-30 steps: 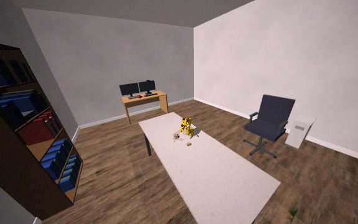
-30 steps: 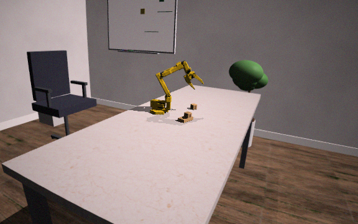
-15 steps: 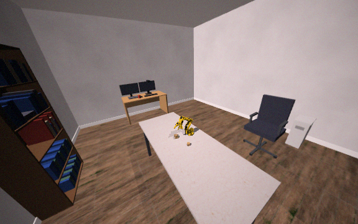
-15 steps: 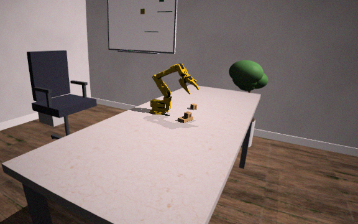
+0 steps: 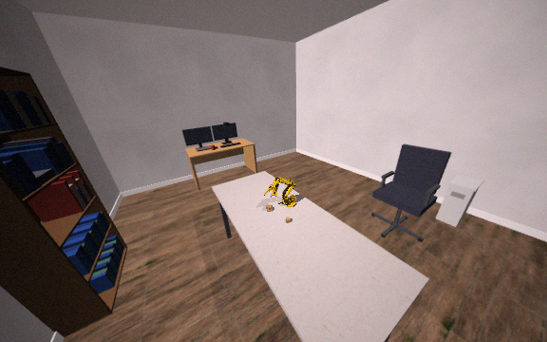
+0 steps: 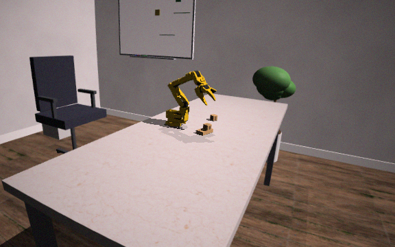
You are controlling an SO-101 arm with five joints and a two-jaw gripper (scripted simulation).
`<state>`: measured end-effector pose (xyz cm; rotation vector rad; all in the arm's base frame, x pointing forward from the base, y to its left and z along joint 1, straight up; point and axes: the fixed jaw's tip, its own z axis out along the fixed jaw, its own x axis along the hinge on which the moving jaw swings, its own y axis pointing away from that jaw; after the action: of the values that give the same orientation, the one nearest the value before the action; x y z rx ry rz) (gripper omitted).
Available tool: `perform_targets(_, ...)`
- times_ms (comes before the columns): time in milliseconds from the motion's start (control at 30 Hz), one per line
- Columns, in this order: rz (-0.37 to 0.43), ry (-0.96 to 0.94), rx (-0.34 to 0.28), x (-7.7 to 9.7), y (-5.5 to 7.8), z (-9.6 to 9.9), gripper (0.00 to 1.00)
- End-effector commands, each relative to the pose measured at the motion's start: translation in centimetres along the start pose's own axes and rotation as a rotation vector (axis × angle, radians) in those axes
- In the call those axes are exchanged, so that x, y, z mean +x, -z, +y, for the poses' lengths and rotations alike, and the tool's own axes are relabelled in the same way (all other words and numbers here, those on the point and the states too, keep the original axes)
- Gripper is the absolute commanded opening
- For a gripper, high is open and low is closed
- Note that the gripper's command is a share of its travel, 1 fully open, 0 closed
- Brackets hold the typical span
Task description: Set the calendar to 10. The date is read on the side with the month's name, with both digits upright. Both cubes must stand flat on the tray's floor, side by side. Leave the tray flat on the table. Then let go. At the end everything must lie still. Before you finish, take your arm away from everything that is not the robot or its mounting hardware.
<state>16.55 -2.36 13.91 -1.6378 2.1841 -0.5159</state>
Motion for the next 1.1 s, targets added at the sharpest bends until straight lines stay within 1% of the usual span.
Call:
perform_targets(0,-0.001,-0.019,0.026,0.1,0.2,-0.3,0.35)
perform_targets(67,0.002,-0.019,0.006,0.1,-0.1,-0.2,0.35)
perform_targets(167,0.009,-0.019,-0.046,0.1,-0.8,0.1,0.35)
perform_targets(267,0.02,-0.019,-0.122,0.2,-1.7,0.6,0.35)
perform_targets(367,0.033,-0.019,-0.212,0.3,-2.8,1.2,0.35)
perform_targets(433,0.033,-0.019,-0.212,0.3,-2.8,1.2,0.35)
perform_targets(600,0.053,-0.019,-0.356,0.4,-4.4,2.5,0.35)
perform_targets(700,0.062,-0.019,-0.417,0.5,-5.0,3.1,0.35)
perform_targets(833,0.067,-0.019,-0.456,0.6,-5.4,3.5,0.35)
perform_targets(1000,0.068,-0.019,-0.46,0.6,-5.4,3.5,0.35)
perform_targets(1033,0.081,-0.049,-0.496,0.9,-5.6,4.2,0.35)
perform_targets(1067,0.081,-0.049,-0.496,0.9,-5.6,4.2,0.35)
